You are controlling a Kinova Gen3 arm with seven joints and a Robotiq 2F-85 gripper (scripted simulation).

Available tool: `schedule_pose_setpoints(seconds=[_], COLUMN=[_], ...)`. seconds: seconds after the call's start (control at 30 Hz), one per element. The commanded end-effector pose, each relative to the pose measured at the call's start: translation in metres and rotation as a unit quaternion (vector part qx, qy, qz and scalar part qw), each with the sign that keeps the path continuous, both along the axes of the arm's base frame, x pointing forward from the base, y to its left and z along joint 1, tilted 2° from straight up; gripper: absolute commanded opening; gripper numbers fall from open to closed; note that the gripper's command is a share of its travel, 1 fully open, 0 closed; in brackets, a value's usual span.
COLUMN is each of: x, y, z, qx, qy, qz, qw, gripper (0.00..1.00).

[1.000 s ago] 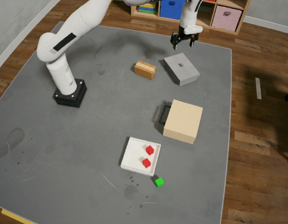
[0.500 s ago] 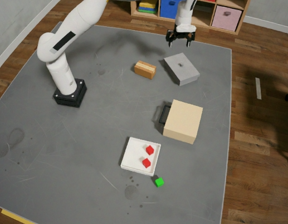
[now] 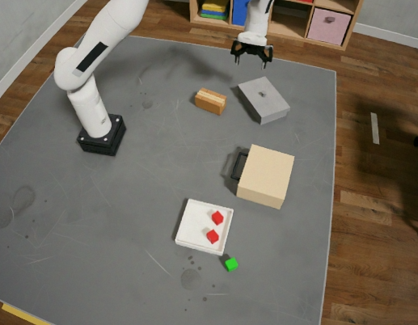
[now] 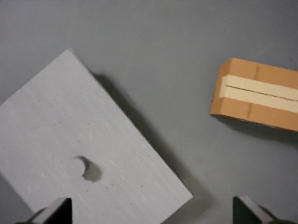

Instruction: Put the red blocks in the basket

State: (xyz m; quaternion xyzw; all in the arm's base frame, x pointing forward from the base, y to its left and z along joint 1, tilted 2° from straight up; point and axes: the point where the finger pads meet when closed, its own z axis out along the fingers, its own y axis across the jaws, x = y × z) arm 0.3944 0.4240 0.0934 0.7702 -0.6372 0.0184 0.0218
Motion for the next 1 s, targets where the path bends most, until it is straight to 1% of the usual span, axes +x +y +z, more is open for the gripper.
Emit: schedule_pose_setpoints(seconds=[0.0, 0.1, 0.2, 0.37, 0.43, 0.53, 0.67, 0.8, 0.93, 0.97], x=[-0.010, -0.019, -0.027, -0.041, -0.041, -0.048, -0.058, -0.067, -0.075, -0.075], y=[-0.004, -0.008, -0.013, -0.022, -0.022, -0.027, -0.036, -0.044, -0.052, -0.052], z=[0.001, 0.001, 0.001, 0.001, 0.001, 0.001, 0.001, 0.002, 0.002, 0.002], qx=[0.002, 0.001, 0.001, 0.001, 0.001, 0.001, 0.002, 0.003, 0.004, 0.004], qy=[-0.009, -0.012, -0.015, -0.020, -0.020, -0.023, -0.026, -0.029, -0.032, -0.032], qz=[-0.066, -0.119, -0.174, -0.267, -0.267, -0.322, -0.394, -0.461, -0.523, -0.523], qw=[0.998, 0.993, 0.985, 0.964, 0.964, 0.946, 0.919, 0.887, 0.852, 0.852], gripper=[1.00, 1.00, 1.00, 1.00, 1.00, 1.00, 1.00, 1.00, 1.00, 1.00])
